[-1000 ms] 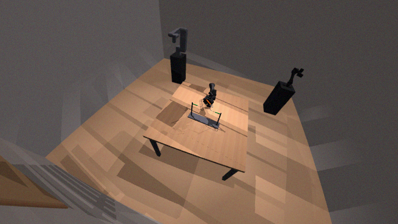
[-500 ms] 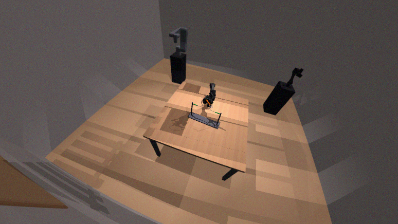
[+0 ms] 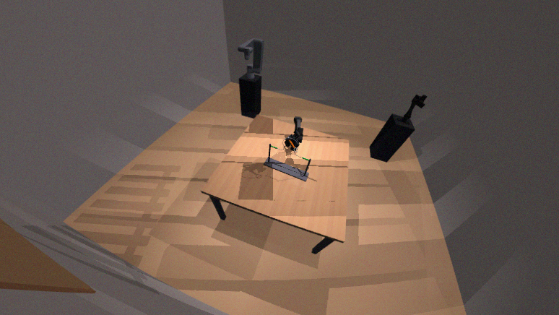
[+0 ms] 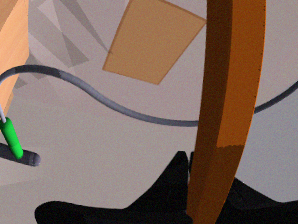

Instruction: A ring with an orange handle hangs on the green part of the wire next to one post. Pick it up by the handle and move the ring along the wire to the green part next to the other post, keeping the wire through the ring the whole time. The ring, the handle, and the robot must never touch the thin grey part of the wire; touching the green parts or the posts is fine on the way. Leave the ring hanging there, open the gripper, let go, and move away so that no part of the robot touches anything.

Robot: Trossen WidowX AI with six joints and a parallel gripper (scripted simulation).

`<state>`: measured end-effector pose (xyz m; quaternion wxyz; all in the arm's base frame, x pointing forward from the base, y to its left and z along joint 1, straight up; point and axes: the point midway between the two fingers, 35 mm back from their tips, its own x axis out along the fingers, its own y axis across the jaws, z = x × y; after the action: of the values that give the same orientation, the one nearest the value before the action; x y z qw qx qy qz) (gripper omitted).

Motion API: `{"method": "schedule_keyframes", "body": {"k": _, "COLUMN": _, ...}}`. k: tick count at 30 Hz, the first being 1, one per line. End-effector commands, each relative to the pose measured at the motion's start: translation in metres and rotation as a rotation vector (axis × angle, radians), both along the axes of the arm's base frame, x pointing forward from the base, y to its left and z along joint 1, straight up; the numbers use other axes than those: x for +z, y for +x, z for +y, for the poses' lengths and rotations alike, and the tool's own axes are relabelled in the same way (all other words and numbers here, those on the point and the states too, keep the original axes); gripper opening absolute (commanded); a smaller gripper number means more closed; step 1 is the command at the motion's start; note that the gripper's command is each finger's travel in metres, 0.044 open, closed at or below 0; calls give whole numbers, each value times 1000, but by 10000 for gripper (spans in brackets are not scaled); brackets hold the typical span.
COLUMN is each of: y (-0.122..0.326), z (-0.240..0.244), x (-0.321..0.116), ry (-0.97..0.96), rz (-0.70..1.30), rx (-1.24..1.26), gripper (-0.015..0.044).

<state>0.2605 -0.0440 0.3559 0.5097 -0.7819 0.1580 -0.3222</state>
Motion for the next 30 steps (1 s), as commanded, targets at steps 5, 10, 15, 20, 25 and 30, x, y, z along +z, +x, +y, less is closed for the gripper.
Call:
{"method": "schedule_keyframes", "body": {"k": 5, "y": 0, "z": -6, "x": -18, "ry": 86, "rz": -1, "rx": -11, "gripper": -150}}
{"method": "schedule_keyframes", "body": {"k": 10, "y": 0, "z": -10, "x": -33, "ry": 177, "rz": -9, "rx": -10, "gripper": -150}}
{"method": "schedule_keyframes", "body": {"k": 15, "y": 0, "z": -12, "x": -48, "ry": 280, "rz": -17, "rx": -9, "gripper": -150}}
{"method": "schedule_keyframes", "body": {"k": 20, "y": 0, "z": -13, "x": -64, "ry": 384, "rz": -26, "rx": -7, "gripper": -150}}
{"method": "schedule_keyframes", "body": {"k": 25, "y": 1, "z": -13, "x": -81, "ry": 502, "rz": -36, "rx": -5, "gripper": -150}}
{"method": "schedule_keyframes", "body": {"k": 30, "y": 1, "z": -10, "x": -99, "ry": 624, "rz": -46, "rx": -3, "gripper": -150}}
